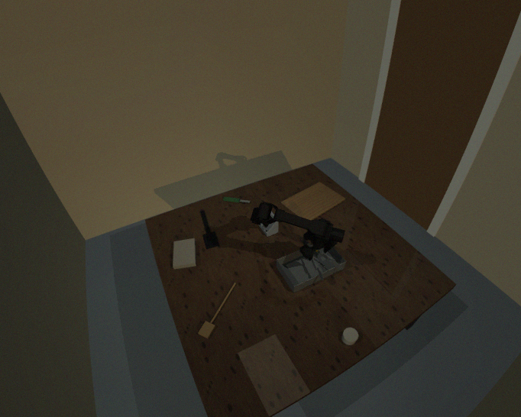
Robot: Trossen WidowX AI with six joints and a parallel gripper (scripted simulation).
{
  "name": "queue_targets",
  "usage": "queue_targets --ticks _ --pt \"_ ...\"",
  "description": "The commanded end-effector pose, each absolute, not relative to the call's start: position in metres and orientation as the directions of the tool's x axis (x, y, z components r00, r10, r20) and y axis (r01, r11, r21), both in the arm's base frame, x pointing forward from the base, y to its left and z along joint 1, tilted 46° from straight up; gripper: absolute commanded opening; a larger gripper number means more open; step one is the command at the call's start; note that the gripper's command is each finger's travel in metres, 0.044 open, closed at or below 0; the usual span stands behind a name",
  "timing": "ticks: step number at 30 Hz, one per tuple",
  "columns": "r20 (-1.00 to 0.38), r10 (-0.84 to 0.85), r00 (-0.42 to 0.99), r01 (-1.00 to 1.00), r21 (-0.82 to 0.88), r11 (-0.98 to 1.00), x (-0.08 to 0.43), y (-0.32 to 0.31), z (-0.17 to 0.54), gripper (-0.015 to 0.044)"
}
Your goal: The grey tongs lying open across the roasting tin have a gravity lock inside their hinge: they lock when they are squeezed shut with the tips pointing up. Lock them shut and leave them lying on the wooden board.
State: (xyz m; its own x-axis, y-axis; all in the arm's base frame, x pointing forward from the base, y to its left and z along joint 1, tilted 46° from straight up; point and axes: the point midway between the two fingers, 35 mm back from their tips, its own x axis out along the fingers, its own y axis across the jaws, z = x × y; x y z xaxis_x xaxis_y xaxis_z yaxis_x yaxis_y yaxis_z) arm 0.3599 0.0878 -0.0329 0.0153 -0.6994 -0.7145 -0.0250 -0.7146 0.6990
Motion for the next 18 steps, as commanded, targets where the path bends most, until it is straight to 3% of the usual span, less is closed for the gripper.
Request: queue_targets --ticks 1,18 --pt "-0.711 -0.703 0.016 -0.017 0.703 -0.711 0.359 0.082 -0.038 0.0440" --pt "-0.708 -0.706 0.015 -0.018 0.705 -0.709 0.356 0.061 -0.056 0.0440"
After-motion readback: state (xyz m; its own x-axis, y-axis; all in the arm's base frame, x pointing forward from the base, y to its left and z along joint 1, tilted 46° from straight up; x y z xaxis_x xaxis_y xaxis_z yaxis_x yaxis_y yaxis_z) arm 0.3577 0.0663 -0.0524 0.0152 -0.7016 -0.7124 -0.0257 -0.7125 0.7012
